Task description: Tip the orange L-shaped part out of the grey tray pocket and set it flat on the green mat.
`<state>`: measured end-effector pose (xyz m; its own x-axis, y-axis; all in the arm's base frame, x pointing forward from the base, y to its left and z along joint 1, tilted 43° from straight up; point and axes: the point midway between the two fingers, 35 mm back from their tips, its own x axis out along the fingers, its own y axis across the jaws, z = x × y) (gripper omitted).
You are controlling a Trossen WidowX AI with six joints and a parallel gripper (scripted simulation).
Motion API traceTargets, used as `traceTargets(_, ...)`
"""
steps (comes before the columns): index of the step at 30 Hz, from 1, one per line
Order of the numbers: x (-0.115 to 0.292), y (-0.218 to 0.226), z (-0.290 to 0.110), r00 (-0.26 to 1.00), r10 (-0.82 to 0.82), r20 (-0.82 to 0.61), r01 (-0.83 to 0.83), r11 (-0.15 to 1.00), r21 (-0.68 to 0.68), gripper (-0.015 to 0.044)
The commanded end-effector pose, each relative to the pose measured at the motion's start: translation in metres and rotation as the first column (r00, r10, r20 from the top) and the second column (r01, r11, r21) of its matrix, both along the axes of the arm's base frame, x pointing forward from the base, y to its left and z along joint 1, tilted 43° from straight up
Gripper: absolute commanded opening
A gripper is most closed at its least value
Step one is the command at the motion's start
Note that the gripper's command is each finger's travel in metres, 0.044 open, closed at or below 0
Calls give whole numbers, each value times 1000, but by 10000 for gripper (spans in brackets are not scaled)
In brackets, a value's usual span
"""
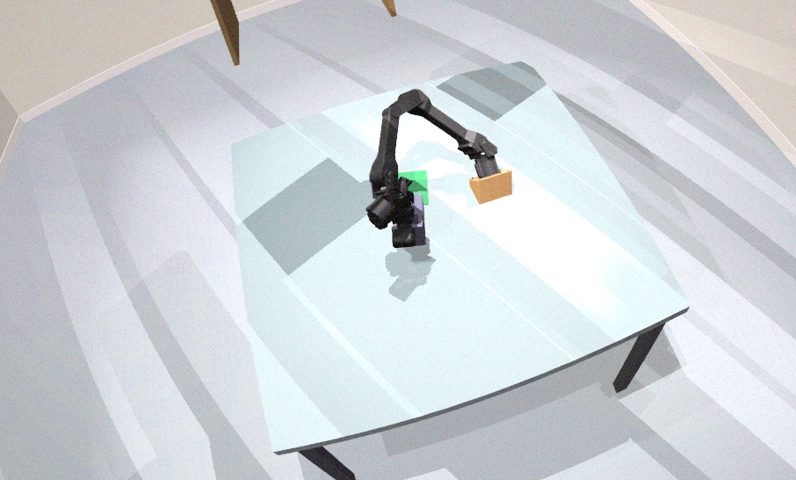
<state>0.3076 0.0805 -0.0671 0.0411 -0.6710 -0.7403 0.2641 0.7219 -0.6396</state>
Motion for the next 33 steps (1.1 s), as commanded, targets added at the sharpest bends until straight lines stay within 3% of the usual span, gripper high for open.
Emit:
traceTargets(1, -1, -4, -1, 1000, -2, -7, 2, 1000, -9, 180)
traceTargets(22, 2, 17, 5, 1000, -2, -7, 2, 1000, -8, 180)
traceTargets(30, -4, 69, 77, 1000, -2, -8, 2, 1000, -6, 180)
traceTargets(33, -5, 71, 79, 1000, -2, -9, 2, 1000, -6, 180)
